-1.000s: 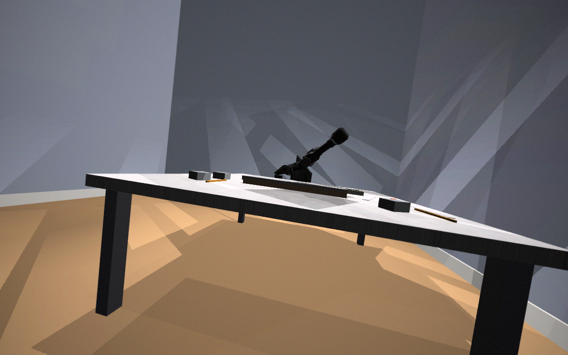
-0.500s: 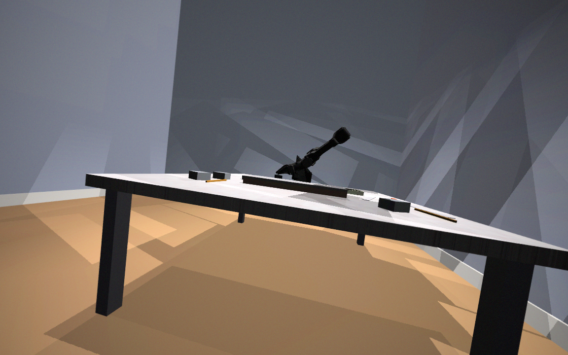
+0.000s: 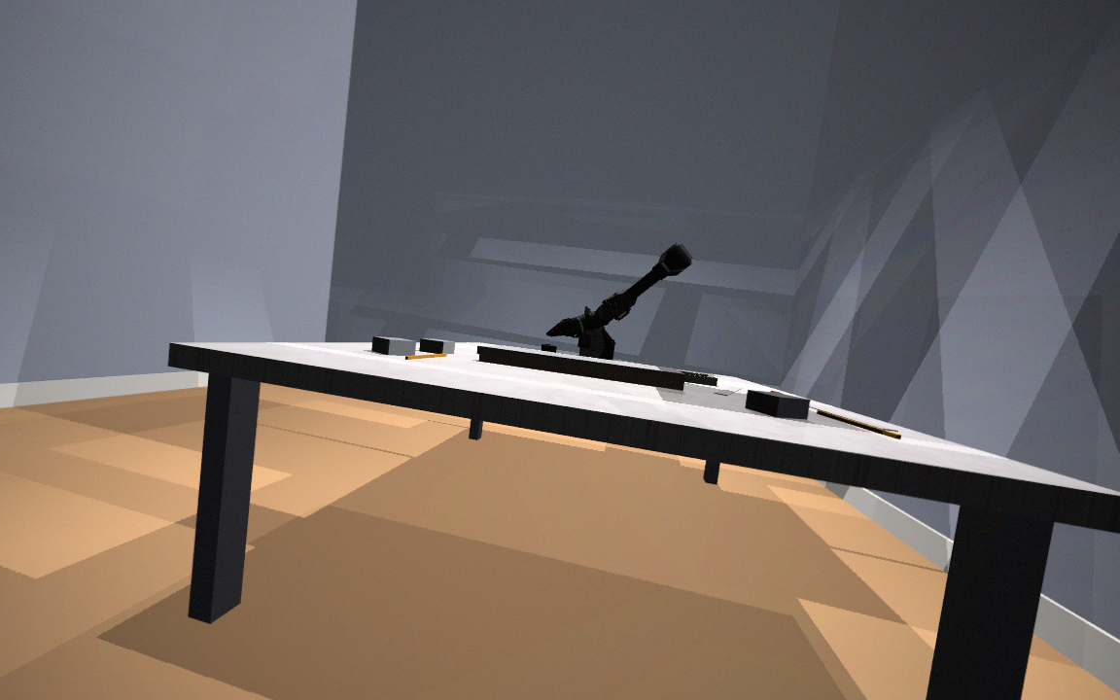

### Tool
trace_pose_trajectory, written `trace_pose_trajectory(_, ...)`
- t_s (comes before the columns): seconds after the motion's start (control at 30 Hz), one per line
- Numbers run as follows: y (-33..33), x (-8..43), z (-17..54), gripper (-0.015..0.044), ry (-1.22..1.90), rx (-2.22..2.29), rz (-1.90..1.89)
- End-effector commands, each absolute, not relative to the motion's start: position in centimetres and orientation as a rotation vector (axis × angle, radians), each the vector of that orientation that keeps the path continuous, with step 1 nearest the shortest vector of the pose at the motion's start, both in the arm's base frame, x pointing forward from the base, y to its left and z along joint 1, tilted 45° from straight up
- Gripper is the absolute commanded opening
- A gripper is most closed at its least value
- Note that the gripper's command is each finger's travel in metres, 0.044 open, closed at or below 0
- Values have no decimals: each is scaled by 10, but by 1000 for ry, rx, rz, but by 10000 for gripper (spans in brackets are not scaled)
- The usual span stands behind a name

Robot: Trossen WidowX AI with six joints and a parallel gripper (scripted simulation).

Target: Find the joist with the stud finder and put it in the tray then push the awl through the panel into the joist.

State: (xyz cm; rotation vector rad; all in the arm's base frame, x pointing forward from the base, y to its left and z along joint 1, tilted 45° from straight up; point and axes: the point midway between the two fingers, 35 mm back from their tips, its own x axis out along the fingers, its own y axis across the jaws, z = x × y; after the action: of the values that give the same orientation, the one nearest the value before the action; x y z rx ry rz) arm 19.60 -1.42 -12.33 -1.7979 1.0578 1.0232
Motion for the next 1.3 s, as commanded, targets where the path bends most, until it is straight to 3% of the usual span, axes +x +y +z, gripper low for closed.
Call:
trace_pose_trajectory(0.0,-34,200,-103,440,1050,-1800,1024)
trace_pose_trajectory(0.33,-49,201,-98,440,1077,-1717,1022)
trace_pose_trajectory(0.57,-41,186,-141,440,1206,-752,1057)
trace_pose_trajectory(0.83,-34,203,-136,440,1109,359,864)
trace_pose_trajectory(1.27,-35,204,-136,440,1105,382,858)
